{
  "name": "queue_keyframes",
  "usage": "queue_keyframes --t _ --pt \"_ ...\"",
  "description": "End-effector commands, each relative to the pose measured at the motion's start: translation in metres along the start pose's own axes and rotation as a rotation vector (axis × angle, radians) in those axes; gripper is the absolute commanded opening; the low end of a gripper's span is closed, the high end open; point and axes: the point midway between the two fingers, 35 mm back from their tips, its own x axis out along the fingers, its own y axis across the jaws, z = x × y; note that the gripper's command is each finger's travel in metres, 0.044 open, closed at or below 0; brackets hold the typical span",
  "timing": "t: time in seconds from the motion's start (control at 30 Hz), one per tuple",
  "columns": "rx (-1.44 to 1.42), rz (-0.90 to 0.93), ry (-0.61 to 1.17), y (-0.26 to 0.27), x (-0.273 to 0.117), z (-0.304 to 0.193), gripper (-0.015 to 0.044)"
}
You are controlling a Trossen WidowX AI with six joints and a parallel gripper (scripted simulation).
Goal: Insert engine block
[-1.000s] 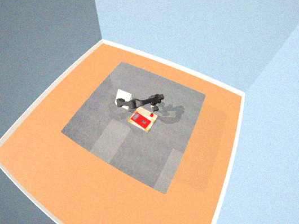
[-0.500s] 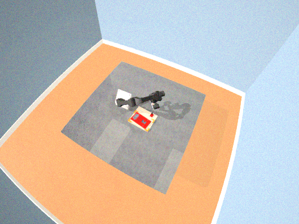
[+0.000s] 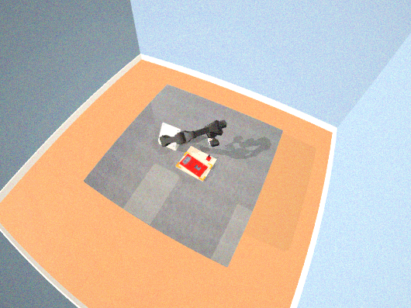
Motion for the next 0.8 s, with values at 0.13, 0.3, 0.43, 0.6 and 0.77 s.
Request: queue_keyframes --t 0.13,0.3,0.43,0.6,0.77 --pt "0.011 0.003 -0.004 0.001 -0.016 -0.001 0.0000" --pt "0.012 0.003 -0.004 0.007 0.001 0.006 0.0000" --pt "0.012 0.003 -0.008 0.007 0.000 0.005 0.0000" --pt "0.011 0.003 -0.046 0.004 -0.003 0.004 0.0000" --pt "0.011 0.007 -0.146 0.004 -0.002 0.002 0.0000"
